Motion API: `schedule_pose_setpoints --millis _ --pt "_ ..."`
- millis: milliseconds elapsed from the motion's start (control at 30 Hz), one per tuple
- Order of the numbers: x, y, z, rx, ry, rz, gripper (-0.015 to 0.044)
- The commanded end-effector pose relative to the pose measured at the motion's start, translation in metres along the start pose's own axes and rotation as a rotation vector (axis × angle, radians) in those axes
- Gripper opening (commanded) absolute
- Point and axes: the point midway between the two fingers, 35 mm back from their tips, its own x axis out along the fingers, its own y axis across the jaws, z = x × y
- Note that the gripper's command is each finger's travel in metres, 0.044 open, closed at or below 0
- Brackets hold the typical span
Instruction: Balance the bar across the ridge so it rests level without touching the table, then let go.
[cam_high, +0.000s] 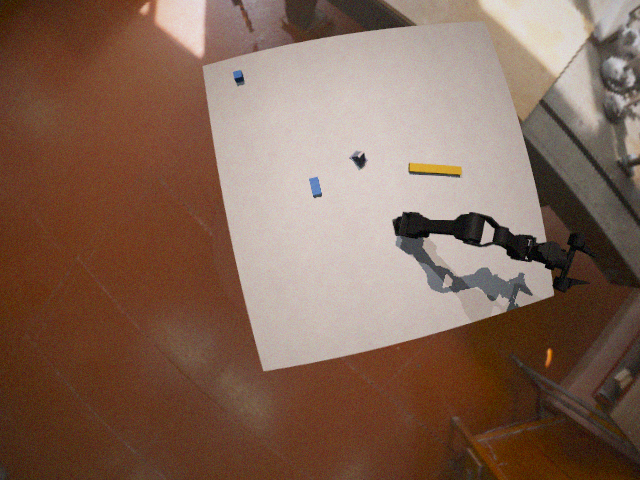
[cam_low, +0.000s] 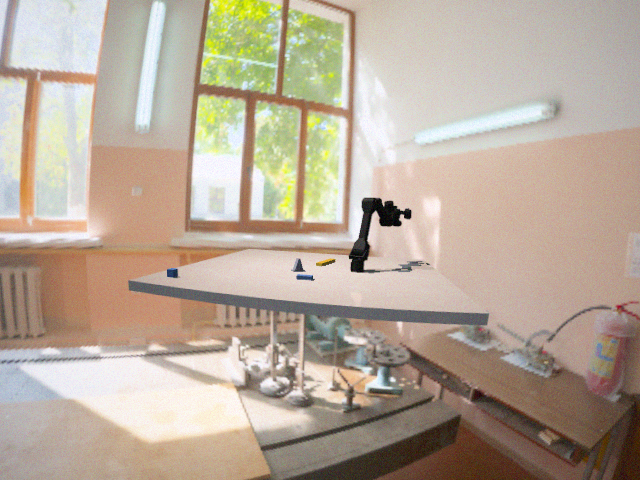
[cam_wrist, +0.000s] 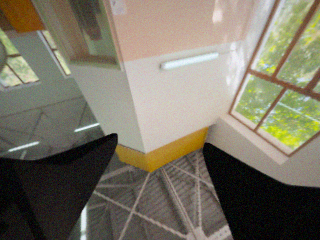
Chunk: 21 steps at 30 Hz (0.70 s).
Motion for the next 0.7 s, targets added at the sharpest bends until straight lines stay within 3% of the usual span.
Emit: schedule_pose_setpoints --millis 0,100,667 --pt "0.000 -0.001 0.001 0.003 -0.004 -0.002 0.0374" --pt "-0.003 -0.019 0.011 0.038 -0.060 -0.029 0.0315" --pt "-0.060 -0.146 0.074 0.271 -0.476 -0.225 0.0315"
